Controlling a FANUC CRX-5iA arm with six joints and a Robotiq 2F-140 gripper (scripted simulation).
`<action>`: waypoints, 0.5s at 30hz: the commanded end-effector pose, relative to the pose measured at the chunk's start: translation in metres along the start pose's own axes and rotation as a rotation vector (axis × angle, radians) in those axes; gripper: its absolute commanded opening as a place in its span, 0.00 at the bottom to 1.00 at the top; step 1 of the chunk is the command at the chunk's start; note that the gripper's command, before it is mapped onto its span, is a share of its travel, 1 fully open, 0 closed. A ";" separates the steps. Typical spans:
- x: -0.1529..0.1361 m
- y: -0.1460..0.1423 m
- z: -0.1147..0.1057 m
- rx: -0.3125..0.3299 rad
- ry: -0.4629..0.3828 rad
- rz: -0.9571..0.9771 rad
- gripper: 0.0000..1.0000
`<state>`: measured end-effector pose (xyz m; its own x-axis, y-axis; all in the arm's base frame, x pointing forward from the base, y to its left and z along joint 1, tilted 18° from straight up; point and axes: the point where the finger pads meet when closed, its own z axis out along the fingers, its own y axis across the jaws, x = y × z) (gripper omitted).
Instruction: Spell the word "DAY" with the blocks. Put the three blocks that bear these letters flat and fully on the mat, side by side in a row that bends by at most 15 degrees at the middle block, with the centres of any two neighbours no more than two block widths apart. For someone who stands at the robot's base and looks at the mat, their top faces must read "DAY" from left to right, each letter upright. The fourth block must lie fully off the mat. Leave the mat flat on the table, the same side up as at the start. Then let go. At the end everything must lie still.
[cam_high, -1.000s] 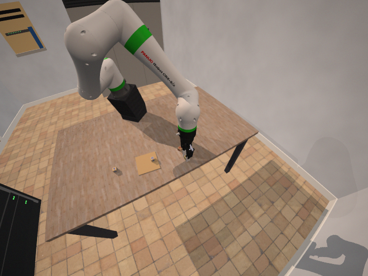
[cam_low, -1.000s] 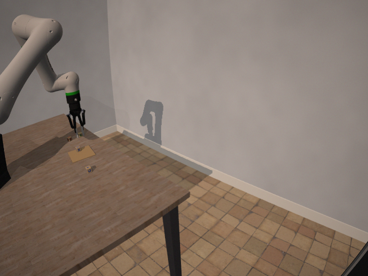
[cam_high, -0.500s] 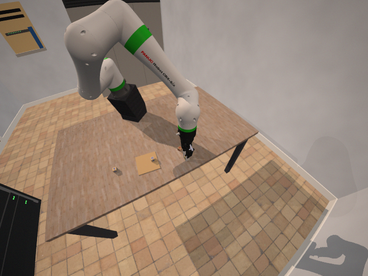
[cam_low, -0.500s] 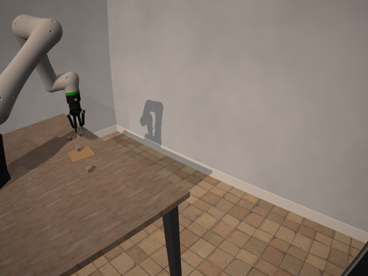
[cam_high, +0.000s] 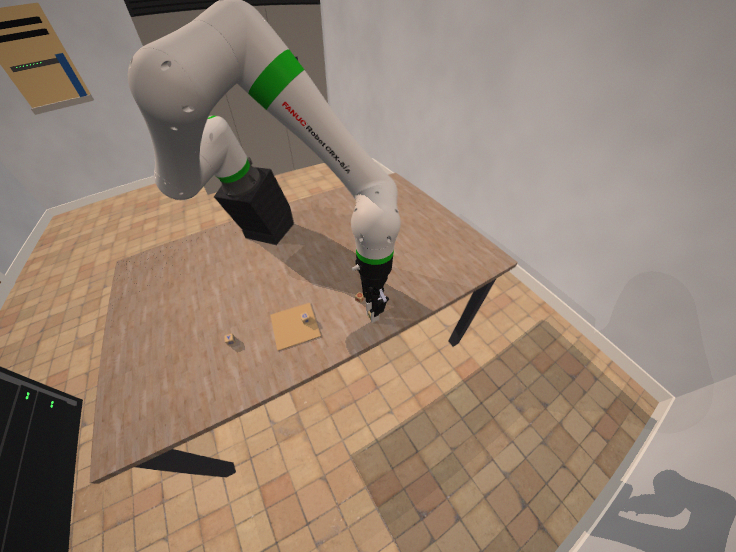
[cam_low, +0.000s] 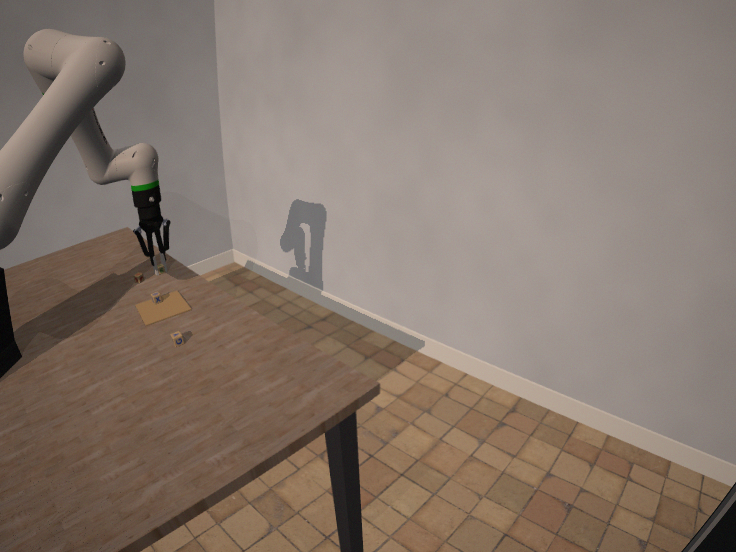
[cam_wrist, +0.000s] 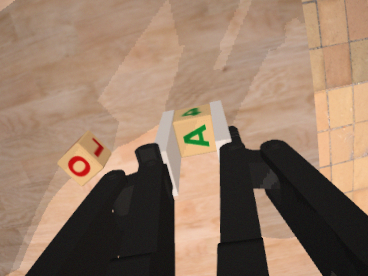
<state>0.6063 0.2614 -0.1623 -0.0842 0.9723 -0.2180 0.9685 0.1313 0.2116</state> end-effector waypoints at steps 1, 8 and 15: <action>0.000 0.000 0.000 0.000 0.000 0.000 0.13; 0.000 0.000 -0.001 0.000 0.000 0.000 0.13; 0.000 0.000 -0.014 0.000 0.000 0.000 0.13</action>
<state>0.6044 0.2628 -0.1552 -0.0841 0.9723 -0.2180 0.9685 0.1312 0.2115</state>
